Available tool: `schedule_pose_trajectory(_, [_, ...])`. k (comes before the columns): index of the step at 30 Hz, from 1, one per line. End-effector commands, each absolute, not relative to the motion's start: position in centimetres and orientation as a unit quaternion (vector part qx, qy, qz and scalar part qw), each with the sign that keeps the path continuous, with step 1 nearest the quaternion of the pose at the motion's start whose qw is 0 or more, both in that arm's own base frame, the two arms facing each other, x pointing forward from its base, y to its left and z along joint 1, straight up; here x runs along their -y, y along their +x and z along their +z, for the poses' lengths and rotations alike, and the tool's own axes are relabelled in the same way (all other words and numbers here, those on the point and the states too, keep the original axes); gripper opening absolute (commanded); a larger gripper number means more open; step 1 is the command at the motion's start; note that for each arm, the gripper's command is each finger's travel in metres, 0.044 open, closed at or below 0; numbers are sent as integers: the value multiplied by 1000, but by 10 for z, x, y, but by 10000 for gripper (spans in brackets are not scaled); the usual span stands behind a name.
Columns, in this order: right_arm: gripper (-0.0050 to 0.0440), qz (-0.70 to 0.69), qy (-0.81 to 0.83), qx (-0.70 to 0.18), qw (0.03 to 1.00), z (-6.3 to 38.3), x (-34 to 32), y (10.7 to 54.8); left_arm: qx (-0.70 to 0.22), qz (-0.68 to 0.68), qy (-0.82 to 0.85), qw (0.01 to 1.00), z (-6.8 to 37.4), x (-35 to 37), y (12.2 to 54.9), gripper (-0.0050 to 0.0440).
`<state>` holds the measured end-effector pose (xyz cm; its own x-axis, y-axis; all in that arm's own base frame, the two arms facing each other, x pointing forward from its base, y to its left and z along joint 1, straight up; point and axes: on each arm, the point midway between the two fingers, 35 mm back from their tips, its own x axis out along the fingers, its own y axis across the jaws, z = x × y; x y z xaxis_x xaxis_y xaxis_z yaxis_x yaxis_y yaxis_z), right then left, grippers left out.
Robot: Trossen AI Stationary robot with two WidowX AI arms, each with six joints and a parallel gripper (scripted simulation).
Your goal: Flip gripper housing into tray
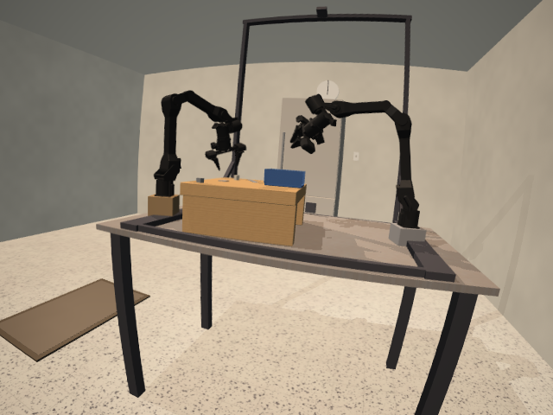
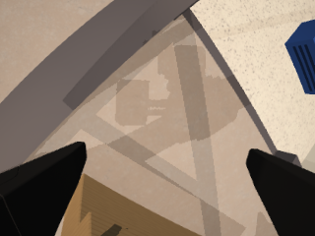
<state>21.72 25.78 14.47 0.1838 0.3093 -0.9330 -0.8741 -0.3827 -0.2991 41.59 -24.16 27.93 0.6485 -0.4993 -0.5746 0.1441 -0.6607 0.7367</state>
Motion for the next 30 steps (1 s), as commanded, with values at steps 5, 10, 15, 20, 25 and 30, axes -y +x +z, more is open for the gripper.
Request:
schedule_pose_trajectory(5, [440, 486, -497, -297, 655, 175, -206, 263, -22, -409, 726, 553, 277, 201, 417, 0])
schedule_pose_trajectory(10, [440, 407, -429, -326, 737, 191, -167, 286, -111, -398, 649, 639, 267, 176, 418, 0])
schedule_pose_trajectory(15, [440, 322, -354, -344, 808, 207, -126, 302, -197, -371, 561, 714, 257, 151, 417, 0])
schedule_pose_trajectory(20, [440, 254, -293, -349, 853, 220, -93, 309, -262, -337, 480, 766, 250, 132, 415, 0])
schedule_pose_trajectory(25, [440, 157, -205, -344, 903, 236, -47, 313, -338, -283, 375, 816, 240, 106, 411, 0])
schedule_pose_trajectory(30, [440, 65, -122, -326, 935, 252, -4, 310, -401, -217, 264, 850, 232, 83, 405, 0])
